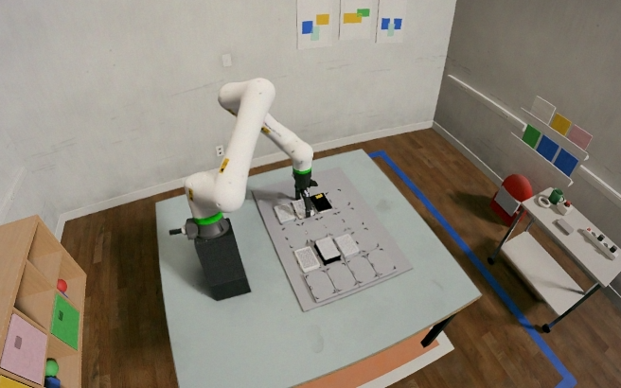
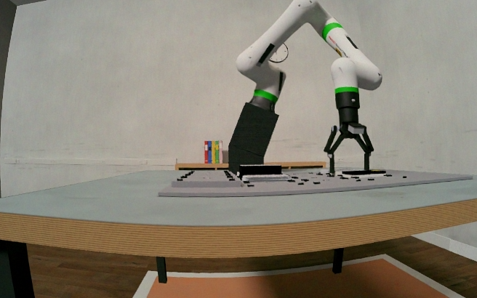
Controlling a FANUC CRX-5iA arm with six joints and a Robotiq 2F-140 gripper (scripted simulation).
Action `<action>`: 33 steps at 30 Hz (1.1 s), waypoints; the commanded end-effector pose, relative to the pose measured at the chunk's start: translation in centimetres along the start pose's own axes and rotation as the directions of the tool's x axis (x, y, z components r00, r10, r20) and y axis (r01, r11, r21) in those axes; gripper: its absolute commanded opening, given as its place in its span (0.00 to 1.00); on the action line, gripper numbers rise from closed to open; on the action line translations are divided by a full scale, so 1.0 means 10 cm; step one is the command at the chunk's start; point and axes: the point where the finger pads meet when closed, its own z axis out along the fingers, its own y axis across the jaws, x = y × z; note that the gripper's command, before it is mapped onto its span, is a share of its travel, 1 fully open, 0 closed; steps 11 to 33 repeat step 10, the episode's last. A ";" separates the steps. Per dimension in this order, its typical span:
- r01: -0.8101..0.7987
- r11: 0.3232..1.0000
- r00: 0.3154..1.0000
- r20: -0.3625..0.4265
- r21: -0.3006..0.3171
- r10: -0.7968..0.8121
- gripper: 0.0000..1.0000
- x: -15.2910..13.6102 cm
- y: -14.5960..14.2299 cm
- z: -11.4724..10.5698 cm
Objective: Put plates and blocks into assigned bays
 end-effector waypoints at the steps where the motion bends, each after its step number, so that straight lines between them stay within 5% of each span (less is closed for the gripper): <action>1: 0.000 1.000 1.000 -0.002 0.000 0.000 1.00 0.01 0.00 -0.01; 33: 0.000 1.000 1.000 -0.001 0.000 0.000 1.00 0.01 0.00 -0.03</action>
